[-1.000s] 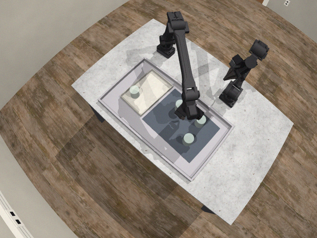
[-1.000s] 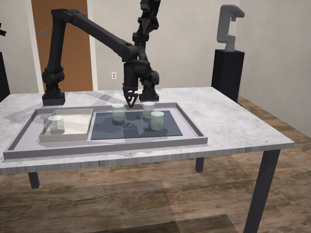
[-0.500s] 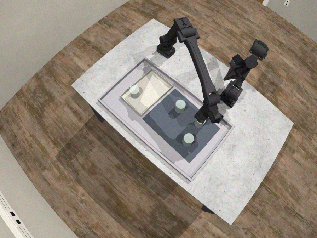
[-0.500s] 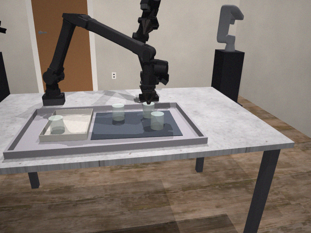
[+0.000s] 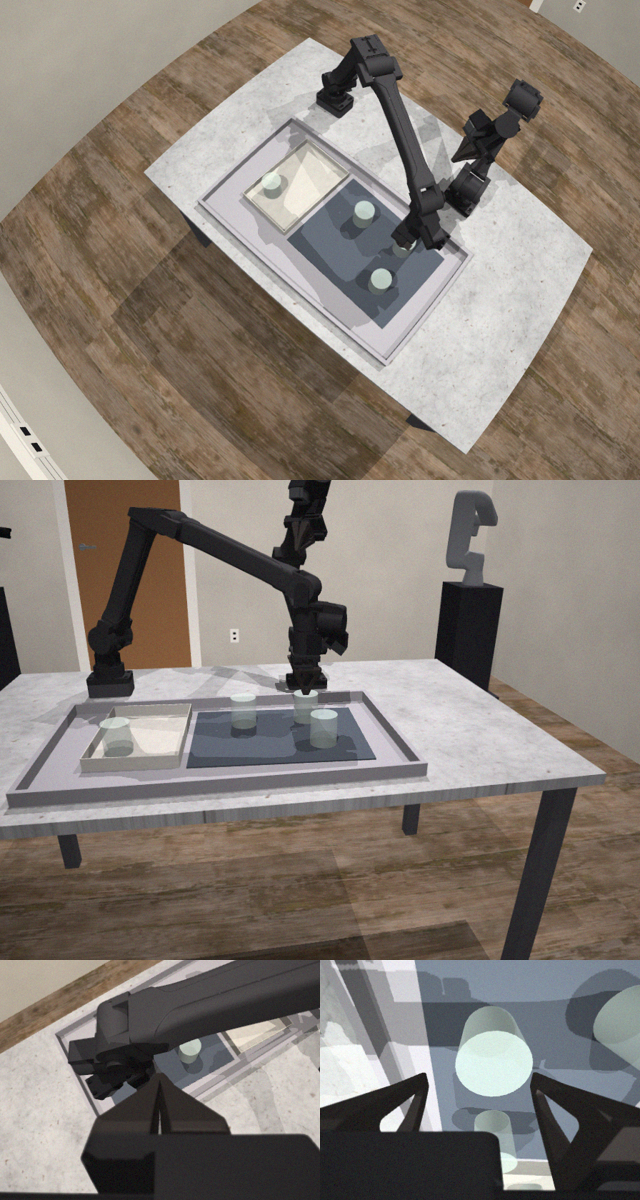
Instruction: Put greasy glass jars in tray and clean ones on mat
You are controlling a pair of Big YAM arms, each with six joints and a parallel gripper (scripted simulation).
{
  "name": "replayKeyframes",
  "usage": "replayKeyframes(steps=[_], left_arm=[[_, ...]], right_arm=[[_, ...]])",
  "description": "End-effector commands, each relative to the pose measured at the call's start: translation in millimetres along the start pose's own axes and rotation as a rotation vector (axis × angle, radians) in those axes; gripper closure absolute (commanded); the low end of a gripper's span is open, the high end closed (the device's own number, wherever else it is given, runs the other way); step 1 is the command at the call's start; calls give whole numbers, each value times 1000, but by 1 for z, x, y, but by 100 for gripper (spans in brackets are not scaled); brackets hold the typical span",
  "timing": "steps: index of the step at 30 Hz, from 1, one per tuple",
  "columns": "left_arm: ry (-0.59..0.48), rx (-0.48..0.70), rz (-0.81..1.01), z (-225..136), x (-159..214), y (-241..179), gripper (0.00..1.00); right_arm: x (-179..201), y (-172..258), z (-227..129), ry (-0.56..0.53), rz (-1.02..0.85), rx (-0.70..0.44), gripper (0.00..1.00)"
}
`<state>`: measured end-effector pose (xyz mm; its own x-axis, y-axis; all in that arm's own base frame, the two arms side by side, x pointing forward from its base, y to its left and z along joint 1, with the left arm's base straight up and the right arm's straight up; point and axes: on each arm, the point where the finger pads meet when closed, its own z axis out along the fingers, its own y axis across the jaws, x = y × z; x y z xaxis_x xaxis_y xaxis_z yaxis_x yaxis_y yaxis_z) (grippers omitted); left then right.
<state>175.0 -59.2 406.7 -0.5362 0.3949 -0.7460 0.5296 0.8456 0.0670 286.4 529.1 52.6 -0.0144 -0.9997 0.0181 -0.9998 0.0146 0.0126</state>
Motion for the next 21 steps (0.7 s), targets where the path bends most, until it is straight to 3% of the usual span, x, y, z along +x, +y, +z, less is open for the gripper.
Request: replayKeyframes(steps=[1,8,14,21], left_arm=[[-26,-17,14,-16,-19,4,100],[-26,-17,14,-16,-19,4,100],[-26,-17,14,-16,-19,4,100],[-26,-17,14,-16,-19,4,100]], right_arm=[[-17,-36,-6,-36,28,22,11],[-17,-22,31,-25,31,16,11],[-5,-7,30,-21,25,14,15],[-14,-23,28,-30,22,19,22]])
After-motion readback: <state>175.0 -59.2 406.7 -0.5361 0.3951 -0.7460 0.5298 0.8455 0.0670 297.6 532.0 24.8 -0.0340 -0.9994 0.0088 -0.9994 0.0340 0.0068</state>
